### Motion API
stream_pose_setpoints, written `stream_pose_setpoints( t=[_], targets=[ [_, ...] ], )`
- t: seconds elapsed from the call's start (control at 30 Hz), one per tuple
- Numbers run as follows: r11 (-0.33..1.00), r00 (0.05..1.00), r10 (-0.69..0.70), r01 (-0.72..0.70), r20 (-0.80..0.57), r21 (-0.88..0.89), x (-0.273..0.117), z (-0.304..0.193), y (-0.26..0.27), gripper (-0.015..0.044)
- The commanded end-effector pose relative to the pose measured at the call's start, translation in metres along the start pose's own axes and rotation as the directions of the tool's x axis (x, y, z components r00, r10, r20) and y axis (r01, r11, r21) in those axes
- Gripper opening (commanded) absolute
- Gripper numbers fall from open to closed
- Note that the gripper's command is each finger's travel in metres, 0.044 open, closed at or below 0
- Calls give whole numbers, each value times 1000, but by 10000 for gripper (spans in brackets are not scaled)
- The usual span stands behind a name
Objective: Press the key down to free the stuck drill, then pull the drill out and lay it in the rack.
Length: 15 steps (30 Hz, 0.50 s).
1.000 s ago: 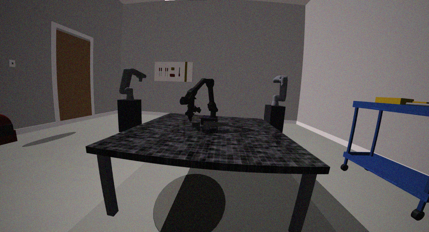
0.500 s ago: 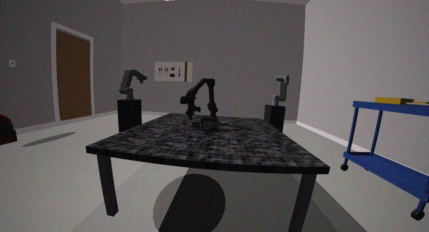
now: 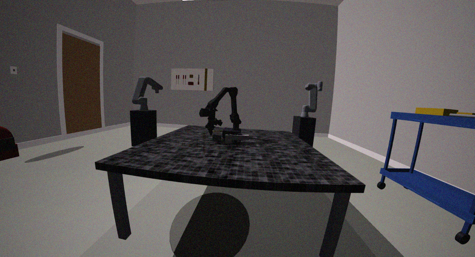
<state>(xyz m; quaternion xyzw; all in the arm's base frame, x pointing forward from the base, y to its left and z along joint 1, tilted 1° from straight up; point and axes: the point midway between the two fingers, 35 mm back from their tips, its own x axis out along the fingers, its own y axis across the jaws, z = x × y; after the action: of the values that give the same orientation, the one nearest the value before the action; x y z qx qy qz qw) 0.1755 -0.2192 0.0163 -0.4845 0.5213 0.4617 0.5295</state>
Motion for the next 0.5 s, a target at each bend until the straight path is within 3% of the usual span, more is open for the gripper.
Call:
stream_pose_setpoints(
  t=[0.0,0.47],
  targets=[
    [1000,1000,-2,2,7,-5,8,2,0,0],
    [1000,1000,-2,2,7,-5,20,1,0,0]
  ],
)
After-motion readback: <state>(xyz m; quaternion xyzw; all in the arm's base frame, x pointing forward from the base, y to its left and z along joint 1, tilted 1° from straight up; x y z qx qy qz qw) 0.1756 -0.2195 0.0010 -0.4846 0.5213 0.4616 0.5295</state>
